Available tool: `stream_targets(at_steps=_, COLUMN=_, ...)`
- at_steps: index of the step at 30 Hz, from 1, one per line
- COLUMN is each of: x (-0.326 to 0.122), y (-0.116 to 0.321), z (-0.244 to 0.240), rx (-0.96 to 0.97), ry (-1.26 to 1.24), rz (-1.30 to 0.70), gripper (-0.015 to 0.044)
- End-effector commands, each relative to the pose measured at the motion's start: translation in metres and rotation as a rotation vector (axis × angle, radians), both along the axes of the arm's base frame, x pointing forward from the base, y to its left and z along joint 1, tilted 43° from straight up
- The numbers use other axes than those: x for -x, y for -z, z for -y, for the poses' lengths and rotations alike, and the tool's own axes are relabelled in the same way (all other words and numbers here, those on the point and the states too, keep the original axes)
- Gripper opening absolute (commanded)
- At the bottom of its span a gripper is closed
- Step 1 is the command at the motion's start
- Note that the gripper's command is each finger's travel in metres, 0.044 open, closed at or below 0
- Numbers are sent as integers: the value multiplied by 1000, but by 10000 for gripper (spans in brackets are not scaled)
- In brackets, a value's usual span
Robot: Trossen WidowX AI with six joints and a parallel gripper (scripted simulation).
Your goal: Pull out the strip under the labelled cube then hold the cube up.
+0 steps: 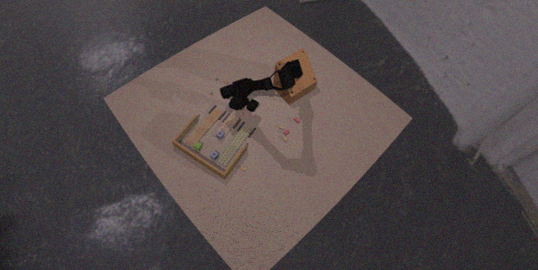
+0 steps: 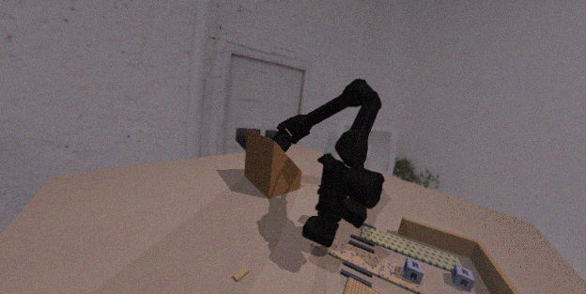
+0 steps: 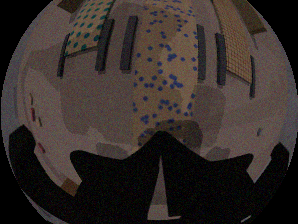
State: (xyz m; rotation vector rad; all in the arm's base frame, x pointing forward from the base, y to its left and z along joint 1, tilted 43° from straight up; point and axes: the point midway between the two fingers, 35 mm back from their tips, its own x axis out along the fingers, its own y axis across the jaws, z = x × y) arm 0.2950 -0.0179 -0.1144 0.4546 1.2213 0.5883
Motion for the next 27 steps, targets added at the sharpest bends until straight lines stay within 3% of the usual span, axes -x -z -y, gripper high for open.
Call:
stream_targets(at_steps=1, x=15, y=5, z=-6, rx=-1, ry=-14, rz=-31, gripper=0)
stream_targets(at_steps=27, x=49, y=14, z=-6, rx=-1, ry=-14, rz=-33, gripper=0)
